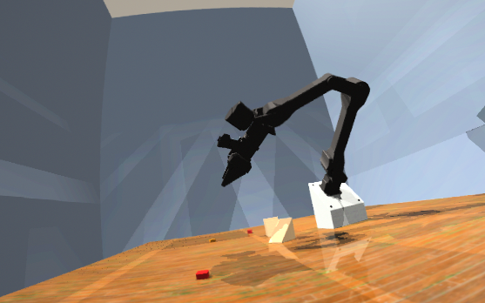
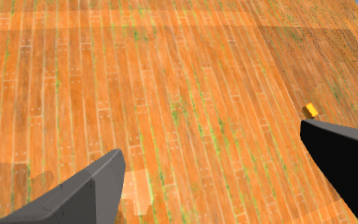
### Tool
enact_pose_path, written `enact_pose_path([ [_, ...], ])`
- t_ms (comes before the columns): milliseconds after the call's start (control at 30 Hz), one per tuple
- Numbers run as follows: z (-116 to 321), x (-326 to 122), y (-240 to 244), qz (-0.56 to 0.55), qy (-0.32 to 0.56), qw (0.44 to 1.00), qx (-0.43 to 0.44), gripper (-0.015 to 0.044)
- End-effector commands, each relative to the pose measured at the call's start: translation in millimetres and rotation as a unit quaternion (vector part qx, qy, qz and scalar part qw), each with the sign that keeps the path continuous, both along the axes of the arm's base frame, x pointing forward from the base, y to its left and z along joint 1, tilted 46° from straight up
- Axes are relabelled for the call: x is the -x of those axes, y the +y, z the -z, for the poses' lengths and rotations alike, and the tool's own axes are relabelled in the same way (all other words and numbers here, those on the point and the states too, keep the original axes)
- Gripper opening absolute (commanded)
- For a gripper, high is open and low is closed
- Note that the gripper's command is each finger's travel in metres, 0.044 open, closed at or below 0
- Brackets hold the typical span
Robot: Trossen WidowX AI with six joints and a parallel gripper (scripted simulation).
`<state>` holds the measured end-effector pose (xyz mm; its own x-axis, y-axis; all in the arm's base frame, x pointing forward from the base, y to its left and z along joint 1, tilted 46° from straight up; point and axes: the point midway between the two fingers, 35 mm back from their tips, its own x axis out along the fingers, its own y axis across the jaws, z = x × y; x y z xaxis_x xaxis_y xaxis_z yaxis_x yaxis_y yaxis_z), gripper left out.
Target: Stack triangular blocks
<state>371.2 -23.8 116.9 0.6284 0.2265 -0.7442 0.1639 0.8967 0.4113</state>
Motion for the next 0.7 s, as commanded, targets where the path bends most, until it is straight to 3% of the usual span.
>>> enact_pose_path([
  [0, 54, 58, 18, -0.195, 0.098, 0.976, -0.002, 0.0440],
  [300, 72, 132, 50, -0.412, 0.116, 0.897, -0.108, 0.0440],
  [667, 71, 136, 52, -0.422, 0.112, 0.892, -0.117, 0.0440],
])
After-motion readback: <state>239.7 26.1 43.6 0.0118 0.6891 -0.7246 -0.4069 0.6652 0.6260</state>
